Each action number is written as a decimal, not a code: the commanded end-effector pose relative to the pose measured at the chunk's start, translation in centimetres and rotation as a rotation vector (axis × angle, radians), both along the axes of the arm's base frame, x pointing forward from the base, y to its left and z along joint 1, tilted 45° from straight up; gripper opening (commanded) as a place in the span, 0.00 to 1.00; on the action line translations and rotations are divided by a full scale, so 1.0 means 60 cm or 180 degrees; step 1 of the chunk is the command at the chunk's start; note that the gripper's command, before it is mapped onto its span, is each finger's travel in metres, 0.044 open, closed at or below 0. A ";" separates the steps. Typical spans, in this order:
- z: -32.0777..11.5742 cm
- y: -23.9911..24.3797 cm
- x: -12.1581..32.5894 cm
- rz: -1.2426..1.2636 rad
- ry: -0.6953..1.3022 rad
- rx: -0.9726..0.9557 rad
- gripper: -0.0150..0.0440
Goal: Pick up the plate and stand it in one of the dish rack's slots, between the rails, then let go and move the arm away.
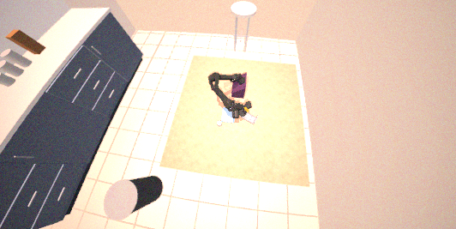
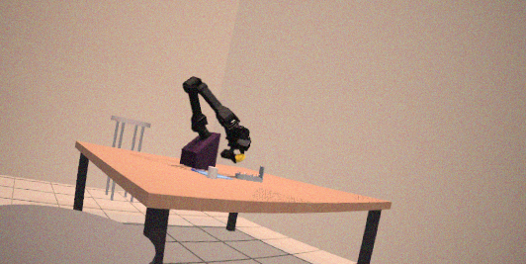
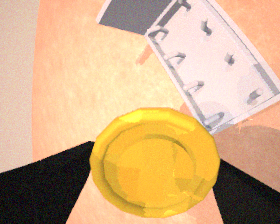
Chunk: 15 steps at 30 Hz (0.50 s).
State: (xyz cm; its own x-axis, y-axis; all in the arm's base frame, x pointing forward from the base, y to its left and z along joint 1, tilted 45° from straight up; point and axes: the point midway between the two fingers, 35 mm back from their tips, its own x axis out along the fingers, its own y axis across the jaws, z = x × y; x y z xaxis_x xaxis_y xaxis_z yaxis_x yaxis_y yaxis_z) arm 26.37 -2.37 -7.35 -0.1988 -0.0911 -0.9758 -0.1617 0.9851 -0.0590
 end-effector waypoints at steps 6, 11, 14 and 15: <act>-0.018 -0.010 -0.007 0.0429 -0.0109 0.0499 0.25; -0.026 -0.016 -0.006 0.0699 -0.0252 0.0764 0.25; -0.030 -0.020 -0.006 0.0866 -0.0358 0.0909 0.25; -0.031 -0.021 -0.006 0.0919 -0.0394 0.0955 0.25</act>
State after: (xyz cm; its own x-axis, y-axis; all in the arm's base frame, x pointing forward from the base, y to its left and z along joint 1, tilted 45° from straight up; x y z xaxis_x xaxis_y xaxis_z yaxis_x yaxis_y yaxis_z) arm 26.37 -3.54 -8.91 -0.0998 0.1301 -0.9865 -0.4038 0.9008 0.1597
